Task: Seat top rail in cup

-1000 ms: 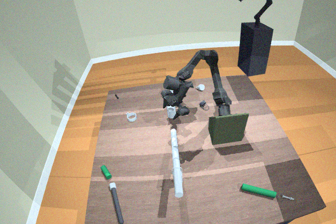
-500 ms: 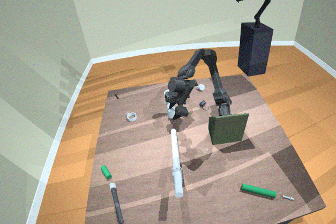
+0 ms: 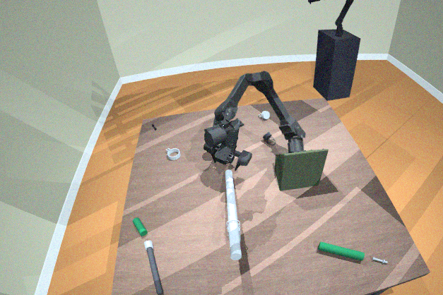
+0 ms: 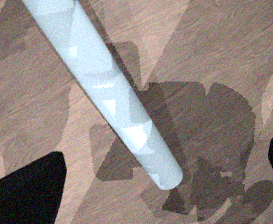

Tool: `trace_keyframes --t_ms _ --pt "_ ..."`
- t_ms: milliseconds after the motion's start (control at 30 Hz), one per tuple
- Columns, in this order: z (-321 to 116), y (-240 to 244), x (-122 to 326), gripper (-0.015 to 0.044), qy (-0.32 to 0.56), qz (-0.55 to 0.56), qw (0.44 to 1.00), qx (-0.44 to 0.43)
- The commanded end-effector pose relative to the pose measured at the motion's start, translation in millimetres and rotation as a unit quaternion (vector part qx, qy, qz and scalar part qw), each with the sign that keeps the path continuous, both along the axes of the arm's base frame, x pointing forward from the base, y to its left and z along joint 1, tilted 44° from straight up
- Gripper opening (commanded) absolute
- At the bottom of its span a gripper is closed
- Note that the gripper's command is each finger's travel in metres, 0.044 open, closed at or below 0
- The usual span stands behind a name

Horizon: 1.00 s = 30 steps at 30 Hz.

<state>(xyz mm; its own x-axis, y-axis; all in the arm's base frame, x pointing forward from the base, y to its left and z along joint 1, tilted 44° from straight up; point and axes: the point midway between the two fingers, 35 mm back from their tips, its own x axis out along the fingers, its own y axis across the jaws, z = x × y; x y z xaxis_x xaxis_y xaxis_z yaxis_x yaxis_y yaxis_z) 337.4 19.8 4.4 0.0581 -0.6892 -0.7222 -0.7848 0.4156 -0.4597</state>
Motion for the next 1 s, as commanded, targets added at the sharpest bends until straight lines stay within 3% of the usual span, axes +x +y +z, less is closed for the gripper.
trace_keyframes --t_ms 0,967 --pt "-37.4 -19.0 -2.3 0.0440 0.228 0.107 0.968 0.013" --pt "-76.6 -55.8 -9.7 0.0440 0.236 0.110 0.965 0.013"
